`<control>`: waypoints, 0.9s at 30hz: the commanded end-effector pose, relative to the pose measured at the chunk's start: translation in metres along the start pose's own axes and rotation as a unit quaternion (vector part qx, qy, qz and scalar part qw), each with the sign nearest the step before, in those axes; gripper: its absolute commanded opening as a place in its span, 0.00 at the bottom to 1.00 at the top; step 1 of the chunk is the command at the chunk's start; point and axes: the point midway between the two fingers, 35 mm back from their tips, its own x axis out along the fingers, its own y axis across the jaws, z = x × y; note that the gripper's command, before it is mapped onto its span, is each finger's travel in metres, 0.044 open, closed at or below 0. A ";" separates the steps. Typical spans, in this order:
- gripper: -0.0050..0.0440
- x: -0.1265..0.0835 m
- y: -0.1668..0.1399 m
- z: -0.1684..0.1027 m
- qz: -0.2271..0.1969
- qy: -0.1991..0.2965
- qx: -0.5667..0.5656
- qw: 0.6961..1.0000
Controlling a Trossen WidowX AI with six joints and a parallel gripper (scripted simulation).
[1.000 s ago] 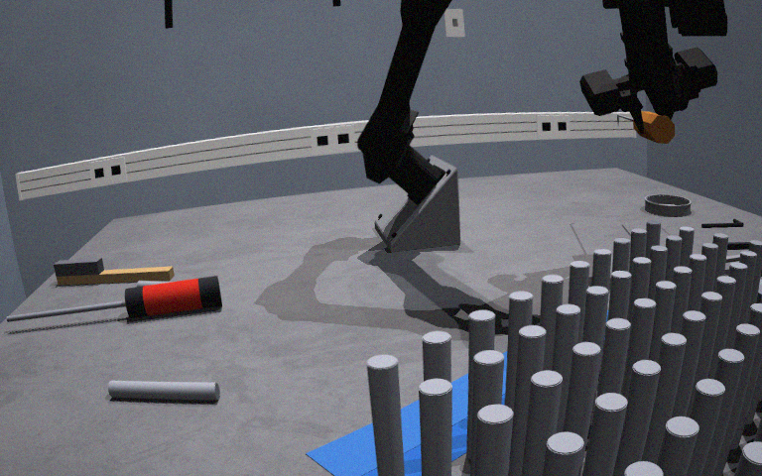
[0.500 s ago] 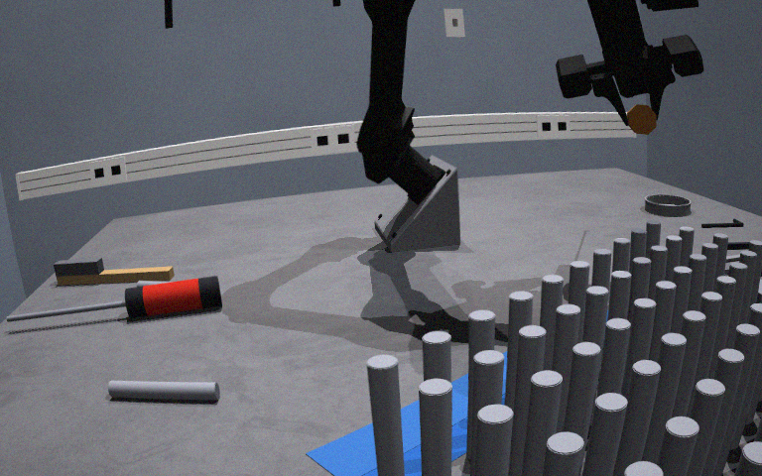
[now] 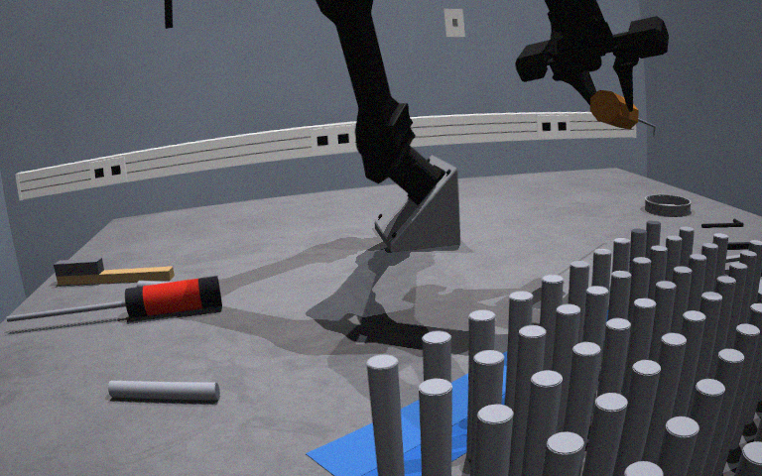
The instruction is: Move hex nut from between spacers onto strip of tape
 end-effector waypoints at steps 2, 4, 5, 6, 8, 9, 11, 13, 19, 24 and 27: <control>0.00 -0.022 -0.003 0.006 0.039 -0.013 0.030 0.999; 0.00 -0.027 -0.007 0.013 0.050 -0.022 0.052 0.997; 0.00 -0.030 -0.009 0.017 0.055 -0.026 0.063 0.996; 0.00 -0.032 -0.011 0.020 0.061 -0.030 0.074 0.995; 0.00 -0.037 -0.016 0.026 0.072 -0.038 0.095 0.992; 0.00 -0.040 -0.018 0.029 0.077 -0.042 0.106 0.991; 0.00 -0.045 -0.023 0.036 0.088 -0.049 0.127 0.987; 0.00 -0.049 -0.028 0.042 0.100 -0.057 0.149 0.982; 0.00 -0.058 -0.038 0.052 0.123 -0.070 0.190 0.971; 0.00 -0.068 -0.053 0.068 0.152 -0.085 0.246 0.953; 0.00 -0.073 -0.062 0.076 0.170 -0.093 0.279 0.941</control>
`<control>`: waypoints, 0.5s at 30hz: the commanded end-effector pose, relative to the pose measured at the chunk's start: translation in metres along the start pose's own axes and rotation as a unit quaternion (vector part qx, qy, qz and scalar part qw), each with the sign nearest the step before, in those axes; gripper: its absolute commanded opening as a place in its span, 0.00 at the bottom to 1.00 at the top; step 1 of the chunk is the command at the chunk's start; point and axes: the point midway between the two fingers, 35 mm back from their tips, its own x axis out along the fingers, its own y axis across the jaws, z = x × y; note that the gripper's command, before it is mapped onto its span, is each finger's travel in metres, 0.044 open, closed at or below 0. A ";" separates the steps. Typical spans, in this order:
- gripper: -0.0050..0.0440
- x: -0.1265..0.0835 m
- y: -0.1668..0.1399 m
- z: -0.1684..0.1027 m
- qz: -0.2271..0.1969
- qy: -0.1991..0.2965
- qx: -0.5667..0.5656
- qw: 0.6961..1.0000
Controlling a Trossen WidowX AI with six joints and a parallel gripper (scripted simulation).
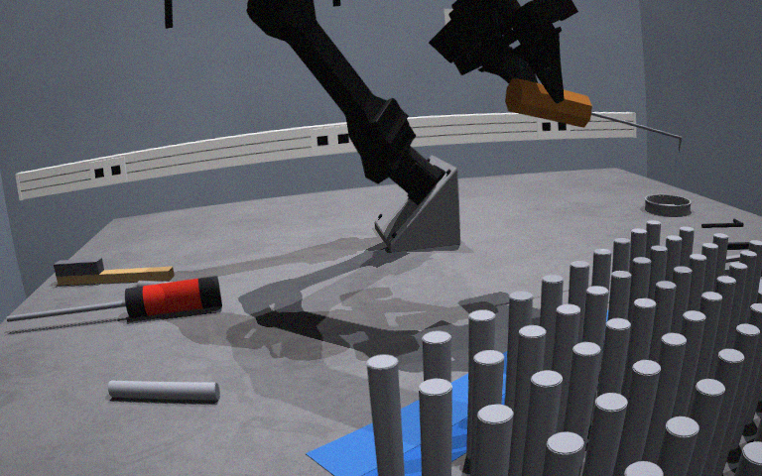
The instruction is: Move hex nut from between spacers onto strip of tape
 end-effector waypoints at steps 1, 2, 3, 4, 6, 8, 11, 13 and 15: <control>0.00 -0.017 0.002 0.015 0.042 -0.002 0.049 0.998; 0.00 -0.019 0.001 0.019 0.048 -0.005 0.061 0.997; 0.00 -0.020 0.000 0.023 0.054 -0.008 0.072 0.996; 0.00 -0.022 -0.001 0.027 0.060 -0.010 0.084 0.995; 0.00 -0.025 -0.004 0.035 0.072 -0.015 0.107 0.992; 0.00 -0.025 -0.004 0.035 0.072 -0.015 0.107 0.992; 0.00 -0.030 -0.007 0.046 0.090 -0.022 0.142 0.985; 0.00 -0.032 -0.010 0.054 0.102 -0.027 0.166 0.980; 0.00 -0.035 -0.013 0.062 0.114 -0.031 0.190 0.975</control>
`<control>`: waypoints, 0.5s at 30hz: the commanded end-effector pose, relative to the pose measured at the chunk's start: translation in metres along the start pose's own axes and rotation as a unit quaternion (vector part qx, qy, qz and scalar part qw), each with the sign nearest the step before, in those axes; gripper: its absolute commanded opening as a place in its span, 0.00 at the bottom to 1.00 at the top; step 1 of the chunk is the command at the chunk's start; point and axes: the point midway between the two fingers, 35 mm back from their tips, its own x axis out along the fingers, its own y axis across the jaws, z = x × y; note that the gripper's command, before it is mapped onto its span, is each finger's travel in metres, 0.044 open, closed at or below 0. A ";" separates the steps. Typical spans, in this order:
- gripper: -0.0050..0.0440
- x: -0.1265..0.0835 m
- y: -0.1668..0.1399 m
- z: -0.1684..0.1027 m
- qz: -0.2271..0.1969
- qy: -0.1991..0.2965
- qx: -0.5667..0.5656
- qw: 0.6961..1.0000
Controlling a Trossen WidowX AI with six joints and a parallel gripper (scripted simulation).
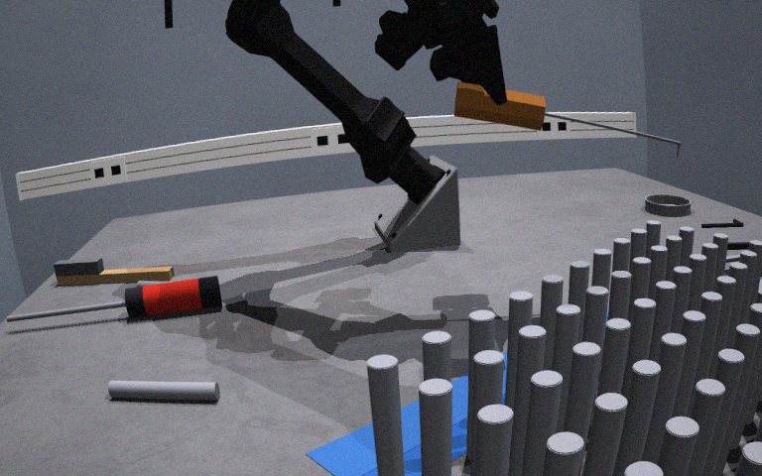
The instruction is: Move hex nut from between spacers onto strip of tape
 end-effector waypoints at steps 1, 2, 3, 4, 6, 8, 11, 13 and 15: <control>0.00 -0.013 0.005 0.015 0.037 0.003 0.052 0.998; 0.00 -0.014 0.005 0.019 0.044 0.001 0.065 0.997; 0.00 -0.015 0.005 0.023 0.050 -0.001 0.077 0.996; 0.00 -0.016 0.004 0.027 0.056 -0.003 0.089 0.994; 0.00 -0.018 0.003 0.035 0.068 -0.006 0.113 0.991; 0.00 -0.020 0.002 0.043 0.081 -0.009 0.138 0.987; 0.00 -0.021 0.001 0.047 0.088 -0.010 0.149 0.985; 0.00 -0.023 0.000 0.055 0.099 -0.014 0.175 0.980; 0.00 -0.024 -0.001 0.063 0.112 -0.016 0.199 0.973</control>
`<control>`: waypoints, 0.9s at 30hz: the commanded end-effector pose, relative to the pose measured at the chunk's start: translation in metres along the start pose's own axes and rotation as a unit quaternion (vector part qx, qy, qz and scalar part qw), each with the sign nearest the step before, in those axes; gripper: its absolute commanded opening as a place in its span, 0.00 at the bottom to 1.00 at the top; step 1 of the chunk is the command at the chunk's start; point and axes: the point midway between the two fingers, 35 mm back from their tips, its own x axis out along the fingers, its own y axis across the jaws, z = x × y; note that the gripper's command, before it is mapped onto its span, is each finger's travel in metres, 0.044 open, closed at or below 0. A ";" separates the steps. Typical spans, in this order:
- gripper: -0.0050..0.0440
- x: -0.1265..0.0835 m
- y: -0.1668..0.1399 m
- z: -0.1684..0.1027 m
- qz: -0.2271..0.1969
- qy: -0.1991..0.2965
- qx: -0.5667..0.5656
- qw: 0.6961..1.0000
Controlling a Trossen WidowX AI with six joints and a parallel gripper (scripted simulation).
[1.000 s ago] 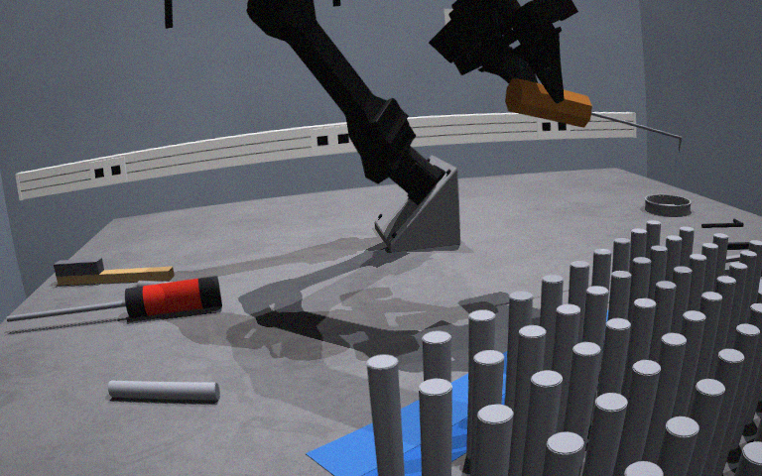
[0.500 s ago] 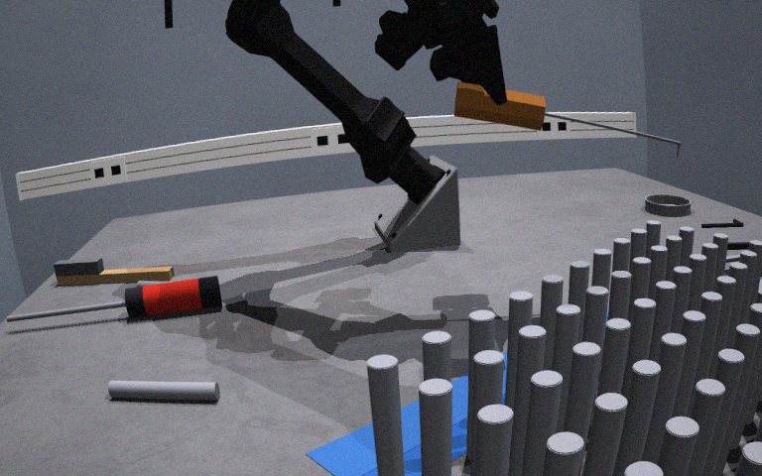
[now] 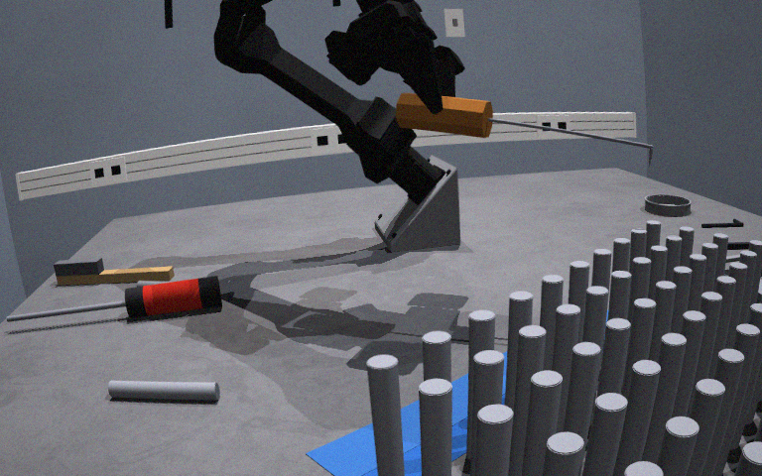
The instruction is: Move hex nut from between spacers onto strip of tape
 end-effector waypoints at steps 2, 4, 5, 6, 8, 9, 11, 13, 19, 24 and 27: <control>0.00 -0.009 0.008 0.017 0.039 0.004 0.066 0.997; 0.00 -0.010 0.009 0.025 0.051 0.002 0.091 0.994; 0.00 -0.011 0.009 0.029 0.057 0.001 0.104 0.993; 0.00 -0.011 0.009 0.033 0.064 0.000 0.117 0.991; 0.00 -0.012 0.009 0.041 0.076 -0.002 0.142 0.987; 0.00 -0.013 0.009 0.045 0.082 -0.002 0.154 0.985; 0.00 -0.013 0.009 0.048 0.088 -0.003 0.165 0.982; 0.00 -0.014 0.009 0.050 0.092 -0.002 0.173 0.981; 0.00 -0.017 0.012 0.055 0.102 0.000 0.192 0.976; 0.00 -0.003 0.007 0.058 0.092 -0.001 0.188 0.978; 0.00 0.011 0.004 0.061 0.086 -0.001 0.190 0.978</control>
